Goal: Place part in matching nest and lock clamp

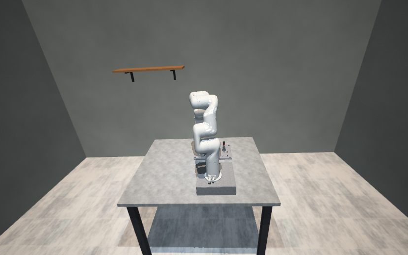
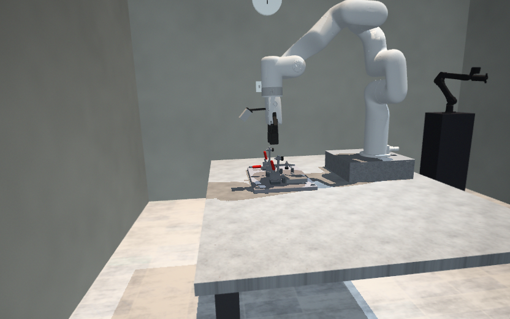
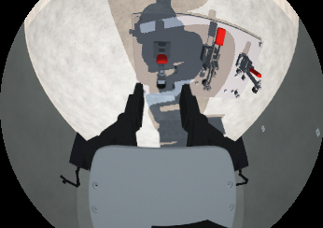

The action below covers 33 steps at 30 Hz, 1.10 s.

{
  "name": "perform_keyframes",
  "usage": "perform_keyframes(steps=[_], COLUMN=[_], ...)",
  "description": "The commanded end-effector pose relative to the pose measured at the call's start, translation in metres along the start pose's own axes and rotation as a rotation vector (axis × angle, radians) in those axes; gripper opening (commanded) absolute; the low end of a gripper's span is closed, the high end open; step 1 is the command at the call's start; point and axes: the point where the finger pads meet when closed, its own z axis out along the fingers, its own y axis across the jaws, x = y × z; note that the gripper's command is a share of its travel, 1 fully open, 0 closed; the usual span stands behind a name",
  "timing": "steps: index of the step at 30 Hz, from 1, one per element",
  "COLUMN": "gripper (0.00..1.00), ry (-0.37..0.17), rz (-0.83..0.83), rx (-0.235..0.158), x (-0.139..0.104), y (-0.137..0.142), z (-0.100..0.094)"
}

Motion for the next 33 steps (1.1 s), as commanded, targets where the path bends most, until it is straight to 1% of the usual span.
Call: perform_keyframes(steps=[1,10,15,17,24,33], gripper=[0.47,0.47,0.47,0.47,0.47,0.47], ry=[0.006,0.006,0.006,0.006,0.006,0.006], rz=[0.000,0.000,0.000,0.000,0.000,0.000], rx=[0.001,0.001,0.001,0.001,0.001,0.001], x=[0.002,0.002,0.002,0.002,0.002,0.002], y=[0.000,0.000,0.000,0.000,0.000,0.000], z=[0.006,0.039,0.054,0.054,0.065,0.066])
